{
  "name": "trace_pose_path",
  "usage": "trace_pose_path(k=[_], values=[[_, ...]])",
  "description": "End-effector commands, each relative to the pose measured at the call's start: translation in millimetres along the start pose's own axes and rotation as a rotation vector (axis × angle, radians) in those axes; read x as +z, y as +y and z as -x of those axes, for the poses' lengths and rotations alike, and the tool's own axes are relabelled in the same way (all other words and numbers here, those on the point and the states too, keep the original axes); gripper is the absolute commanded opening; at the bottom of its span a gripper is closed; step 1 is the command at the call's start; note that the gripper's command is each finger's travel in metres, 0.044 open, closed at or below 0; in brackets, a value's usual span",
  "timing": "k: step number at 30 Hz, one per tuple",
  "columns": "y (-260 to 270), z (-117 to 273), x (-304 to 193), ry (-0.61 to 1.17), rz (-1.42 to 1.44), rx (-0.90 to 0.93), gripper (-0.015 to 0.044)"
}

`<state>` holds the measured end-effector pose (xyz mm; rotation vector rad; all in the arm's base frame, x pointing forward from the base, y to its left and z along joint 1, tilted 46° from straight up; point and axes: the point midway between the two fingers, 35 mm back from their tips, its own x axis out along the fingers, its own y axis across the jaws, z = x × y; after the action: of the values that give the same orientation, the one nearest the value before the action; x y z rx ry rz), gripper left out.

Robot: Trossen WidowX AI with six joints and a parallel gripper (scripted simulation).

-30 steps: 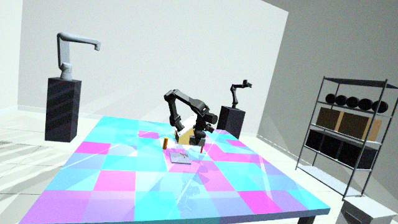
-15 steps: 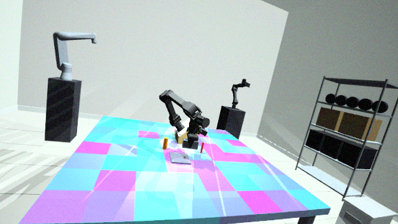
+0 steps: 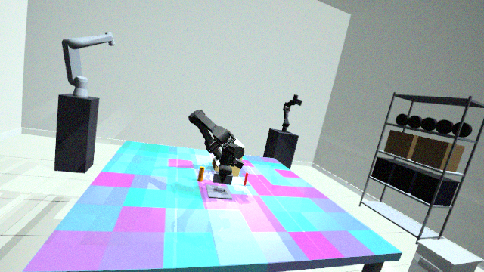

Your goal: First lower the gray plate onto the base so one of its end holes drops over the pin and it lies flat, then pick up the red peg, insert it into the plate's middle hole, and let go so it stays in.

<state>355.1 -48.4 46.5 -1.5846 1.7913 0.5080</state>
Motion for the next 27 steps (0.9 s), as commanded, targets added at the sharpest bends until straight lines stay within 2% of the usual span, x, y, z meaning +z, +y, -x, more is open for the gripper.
trace_pose_path(k=[1,27], values=[[0.7,-3.6,-6.8,0.009,0.004,-0.001,0.0],[0.2,-12.9,-8.0,0.009,0.004,-0.001,0.0]])
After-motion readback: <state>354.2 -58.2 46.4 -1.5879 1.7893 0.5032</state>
